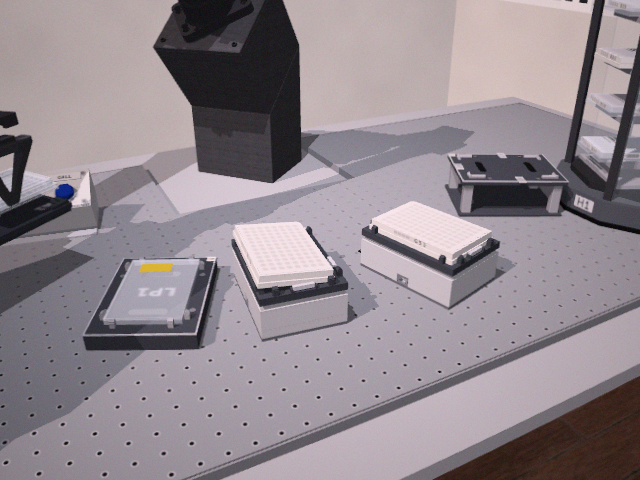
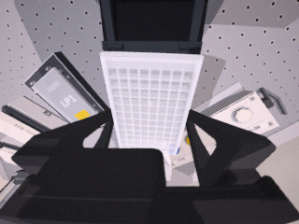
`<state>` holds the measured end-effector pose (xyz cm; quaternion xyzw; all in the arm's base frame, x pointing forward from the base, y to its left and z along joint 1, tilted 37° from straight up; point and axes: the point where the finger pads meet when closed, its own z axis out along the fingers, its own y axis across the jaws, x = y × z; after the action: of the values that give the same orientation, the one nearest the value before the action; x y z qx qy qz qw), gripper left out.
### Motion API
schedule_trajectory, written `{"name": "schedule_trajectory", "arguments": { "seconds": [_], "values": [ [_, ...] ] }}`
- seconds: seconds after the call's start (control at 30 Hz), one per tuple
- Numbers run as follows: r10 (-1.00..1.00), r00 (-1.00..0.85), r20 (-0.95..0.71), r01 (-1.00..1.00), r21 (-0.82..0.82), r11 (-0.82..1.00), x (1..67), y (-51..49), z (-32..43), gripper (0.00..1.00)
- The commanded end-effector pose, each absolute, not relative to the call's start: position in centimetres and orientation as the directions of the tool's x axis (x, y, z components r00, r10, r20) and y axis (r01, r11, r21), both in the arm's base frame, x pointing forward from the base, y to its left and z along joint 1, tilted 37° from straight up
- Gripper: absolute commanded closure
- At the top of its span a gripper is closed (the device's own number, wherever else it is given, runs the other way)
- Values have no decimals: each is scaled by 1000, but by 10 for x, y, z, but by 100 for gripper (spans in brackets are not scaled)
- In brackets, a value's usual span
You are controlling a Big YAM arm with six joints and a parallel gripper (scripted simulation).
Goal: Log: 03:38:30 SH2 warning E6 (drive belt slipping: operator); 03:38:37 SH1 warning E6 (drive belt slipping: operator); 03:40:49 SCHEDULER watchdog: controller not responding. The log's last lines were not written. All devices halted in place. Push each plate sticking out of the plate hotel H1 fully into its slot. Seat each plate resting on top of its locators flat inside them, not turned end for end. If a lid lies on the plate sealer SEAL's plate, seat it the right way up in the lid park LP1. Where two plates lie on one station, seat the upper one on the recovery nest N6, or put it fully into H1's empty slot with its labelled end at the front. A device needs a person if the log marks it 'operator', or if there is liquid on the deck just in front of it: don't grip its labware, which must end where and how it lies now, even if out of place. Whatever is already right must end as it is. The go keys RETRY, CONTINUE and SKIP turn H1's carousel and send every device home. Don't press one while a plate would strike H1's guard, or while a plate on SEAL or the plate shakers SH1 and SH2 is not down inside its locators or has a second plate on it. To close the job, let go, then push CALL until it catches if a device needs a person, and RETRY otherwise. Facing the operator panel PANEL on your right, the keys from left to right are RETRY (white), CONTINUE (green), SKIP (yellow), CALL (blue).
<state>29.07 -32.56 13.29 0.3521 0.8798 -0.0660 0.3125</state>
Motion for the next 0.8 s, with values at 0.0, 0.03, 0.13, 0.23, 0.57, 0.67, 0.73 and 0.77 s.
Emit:
{"name": "schedule_trajectory", "arguments": {
  "seconds": [0.0, 0.03, 0.13, 0.23, 0.57, 0.67, 0.73, 0.77],
  "values": [
    [564, -546, -620, 657, 101, 747, 302, -333, 141, 16],
    [566, -547, -617, 659, 99, 745, 296, -331, 142, 16],
    [566, -547, -617, 659, 99, 745, 296, -331, 142, 16],
    [566, -547, -617, 659, 99, 745, 296, -331, 142, 16],
    [566, -547, -617, 659, 99, 745, 296, -331, 142, 16],
    [566, -547, -617, 659, 99, 745, 296, -331, 142, 16],
    [566, -547, -617, 659, 99, 745, 296, -331, 142, 16],
    [566, -547, -617, 659, 99, 745, 296, -331, 142, 16]
  ]
}}
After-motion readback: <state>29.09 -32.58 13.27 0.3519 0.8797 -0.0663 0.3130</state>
